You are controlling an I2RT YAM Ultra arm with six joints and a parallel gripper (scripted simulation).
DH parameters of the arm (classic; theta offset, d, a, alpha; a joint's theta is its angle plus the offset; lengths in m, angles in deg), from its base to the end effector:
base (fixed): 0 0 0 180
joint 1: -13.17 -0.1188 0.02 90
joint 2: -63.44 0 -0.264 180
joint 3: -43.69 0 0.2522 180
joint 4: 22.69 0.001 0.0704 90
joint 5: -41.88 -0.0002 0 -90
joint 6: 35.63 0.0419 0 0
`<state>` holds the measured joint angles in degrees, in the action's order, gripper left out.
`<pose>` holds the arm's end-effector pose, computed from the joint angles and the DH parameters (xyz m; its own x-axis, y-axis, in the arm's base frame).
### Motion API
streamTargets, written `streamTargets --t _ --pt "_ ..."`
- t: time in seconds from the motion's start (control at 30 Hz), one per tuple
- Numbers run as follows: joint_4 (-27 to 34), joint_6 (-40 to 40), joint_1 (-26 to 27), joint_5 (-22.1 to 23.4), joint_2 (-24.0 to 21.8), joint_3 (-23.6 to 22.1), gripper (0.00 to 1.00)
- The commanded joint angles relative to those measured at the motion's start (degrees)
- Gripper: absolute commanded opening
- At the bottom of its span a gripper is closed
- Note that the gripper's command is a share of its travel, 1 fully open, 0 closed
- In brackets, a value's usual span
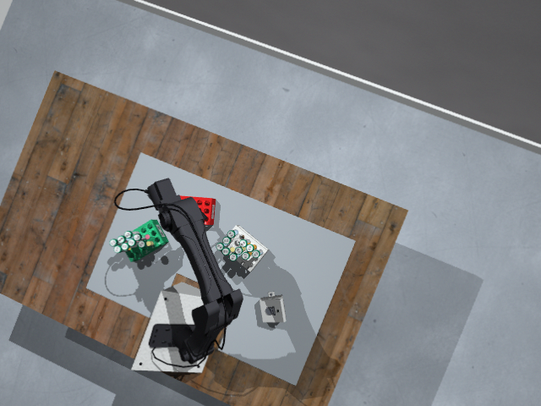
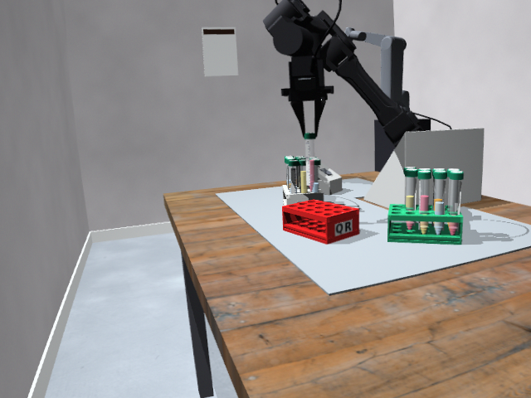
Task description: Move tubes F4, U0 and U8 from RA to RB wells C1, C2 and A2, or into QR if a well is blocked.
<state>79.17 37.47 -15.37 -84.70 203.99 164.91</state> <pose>0.3697 0.1738 0.1142 -0.5287 -0.5533 0.6437 -0.8450 0.4151 -0.3372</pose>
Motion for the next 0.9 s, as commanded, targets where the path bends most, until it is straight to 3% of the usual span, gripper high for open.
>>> streamTargets --t 0.0,0.17,0.87 --pt "-0.4 -0.6 -0.4 -0.5 -1.8 1.6 0.00" --pt "-1.2 -0.7 -0.5 -0.6 -1.8 -1.1 0.00" --pt "-2.8 -1.1 0.1 -0.8 -1.8 -1.7 0.00"
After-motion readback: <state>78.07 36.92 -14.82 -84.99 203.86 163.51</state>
